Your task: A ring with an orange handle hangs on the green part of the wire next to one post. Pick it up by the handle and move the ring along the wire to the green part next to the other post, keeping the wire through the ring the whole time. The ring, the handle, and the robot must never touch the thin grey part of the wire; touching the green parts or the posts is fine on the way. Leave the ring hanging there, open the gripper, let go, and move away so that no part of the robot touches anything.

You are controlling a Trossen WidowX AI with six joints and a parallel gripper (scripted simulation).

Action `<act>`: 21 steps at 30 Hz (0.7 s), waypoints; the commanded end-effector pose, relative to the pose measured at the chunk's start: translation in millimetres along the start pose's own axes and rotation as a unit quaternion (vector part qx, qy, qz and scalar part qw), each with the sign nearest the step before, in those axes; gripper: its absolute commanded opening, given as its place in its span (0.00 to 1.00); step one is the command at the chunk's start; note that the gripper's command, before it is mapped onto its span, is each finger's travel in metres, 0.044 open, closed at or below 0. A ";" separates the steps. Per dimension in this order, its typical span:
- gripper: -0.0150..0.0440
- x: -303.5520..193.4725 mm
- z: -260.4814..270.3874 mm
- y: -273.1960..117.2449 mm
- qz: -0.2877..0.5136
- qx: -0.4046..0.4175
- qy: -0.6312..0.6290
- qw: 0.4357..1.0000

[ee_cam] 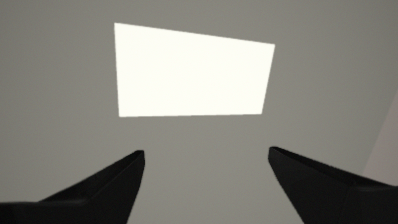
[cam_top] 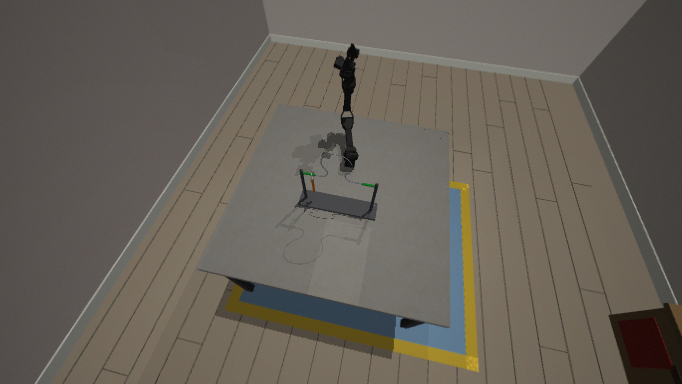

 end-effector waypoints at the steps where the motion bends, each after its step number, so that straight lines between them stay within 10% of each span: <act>1: 0.89 -0.7 -1.1 0.8 0.000 -0.001 -0.002 1.000; 9: 0.53 -36.5 -75.6 45.1 0.015 -0.072 -0.125 0.989; 21: 0.53 -46.5 -237.2 87.5 0.049 -0.202 -0.346 0.915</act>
Point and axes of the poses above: the point midway between the two fingers, 35 mm back from their tips, its own y axis out along the fingers, its own z axis across the jaws, x = y × z, the point moved 2 cm from there along -y, back along the fingers, and after that the axes turned 11 degrees about y, right-handed, at the moved point
